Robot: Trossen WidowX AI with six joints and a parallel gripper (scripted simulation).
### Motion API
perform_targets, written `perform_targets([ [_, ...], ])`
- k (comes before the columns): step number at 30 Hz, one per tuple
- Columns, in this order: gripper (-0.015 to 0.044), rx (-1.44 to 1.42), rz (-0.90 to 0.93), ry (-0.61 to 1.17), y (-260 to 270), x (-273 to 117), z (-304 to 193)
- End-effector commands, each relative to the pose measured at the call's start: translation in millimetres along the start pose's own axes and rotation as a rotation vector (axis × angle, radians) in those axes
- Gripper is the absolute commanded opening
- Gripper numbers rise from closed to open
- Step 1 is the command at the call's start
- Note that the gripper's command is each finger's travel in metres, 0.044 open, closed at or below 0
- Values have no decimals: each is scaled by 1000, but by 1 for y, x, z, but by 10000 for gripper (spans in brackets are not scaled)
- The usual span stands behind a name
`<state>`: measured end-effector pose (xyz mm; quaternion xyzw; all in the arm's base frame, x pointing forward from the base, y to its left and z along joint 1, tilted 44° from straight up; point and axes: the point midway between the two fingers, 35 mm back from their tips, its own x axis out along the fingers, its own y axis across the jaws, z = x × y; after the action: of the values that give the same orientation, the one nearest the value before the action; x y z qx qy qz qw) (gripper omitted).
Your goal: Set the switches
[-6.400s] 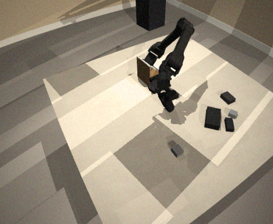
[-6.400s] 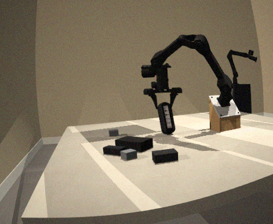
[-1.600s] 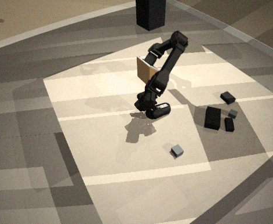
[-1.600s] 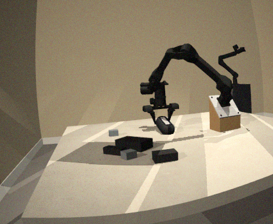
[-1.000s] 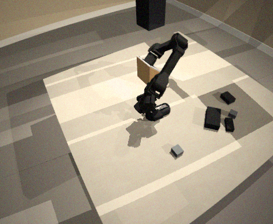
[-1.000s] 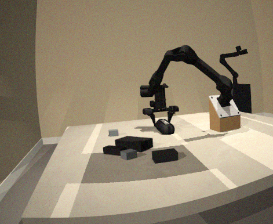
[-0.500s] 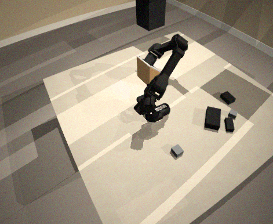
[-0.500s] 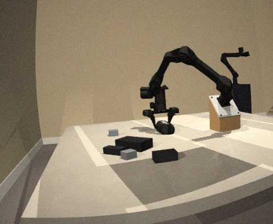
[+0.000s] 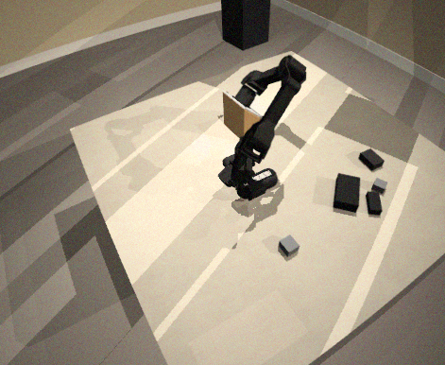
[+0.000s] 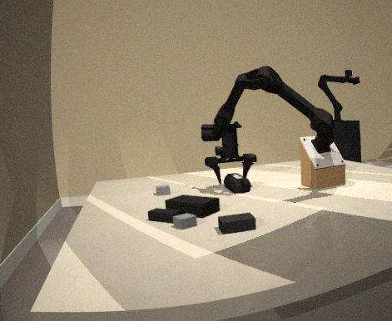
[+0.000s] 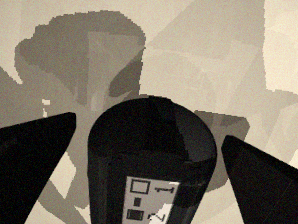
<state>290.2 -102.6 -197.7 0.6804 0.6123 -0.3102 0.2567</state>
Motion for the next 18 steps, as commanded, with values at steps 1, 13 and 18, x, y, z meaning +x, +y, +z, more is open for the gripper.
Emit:
perform_targets([
  [1, 440, 1, -2, 1, 0, -4, -6],
  [13, 440, 1, -2, 3, 0, -40, -60],
  [18, 440, 1, -2, 3, 0, -40, -60],
])
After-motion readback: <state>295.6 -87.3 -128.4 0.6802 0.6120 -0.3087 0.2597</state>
